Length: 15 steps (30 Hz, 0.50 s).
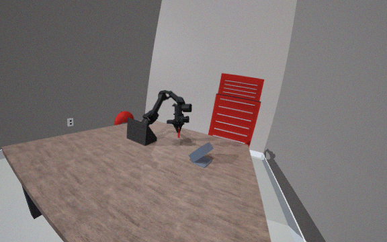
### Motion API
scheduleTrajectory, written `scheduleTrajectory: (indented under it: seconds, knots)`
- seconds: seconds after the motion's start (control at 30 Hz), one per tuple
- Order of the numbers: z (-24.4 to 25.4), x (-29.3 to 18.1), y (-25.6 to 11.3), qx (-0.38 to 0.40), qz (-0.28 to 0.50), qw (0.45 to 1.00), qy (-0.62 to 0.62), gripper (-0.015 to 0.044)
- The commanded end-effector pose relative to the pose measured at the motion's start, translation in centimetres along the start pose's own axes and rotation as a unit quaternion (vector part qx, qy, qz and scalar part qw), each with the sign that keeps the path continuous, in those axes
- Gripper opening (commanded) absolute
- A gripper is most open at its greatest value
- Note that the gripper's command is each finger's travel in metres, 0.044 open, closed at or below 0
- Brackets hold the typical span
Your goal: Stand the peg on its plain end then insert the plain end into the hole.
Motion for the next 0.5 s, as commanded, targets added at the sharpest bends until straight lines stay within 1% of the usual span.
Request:
scheduleTrajectory:
  seconds: [0.0, 0.47]
  knots:
    - [-0.5, 0.4, 0.3, -0.003, -0.012, 1.000, -0.008, 0.0000]
    - [-1.2, 1.8, 0.7, -0.001, -0.053, 0.998, -0.036, 0.0000]
Point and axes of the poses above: the point midway between the two fingers, 35 mm back from their tips, its own y axis out along the fingers, its own z axis across the jaws, x = y × z, the point moved 5 cm from there along -y, back along the fingers
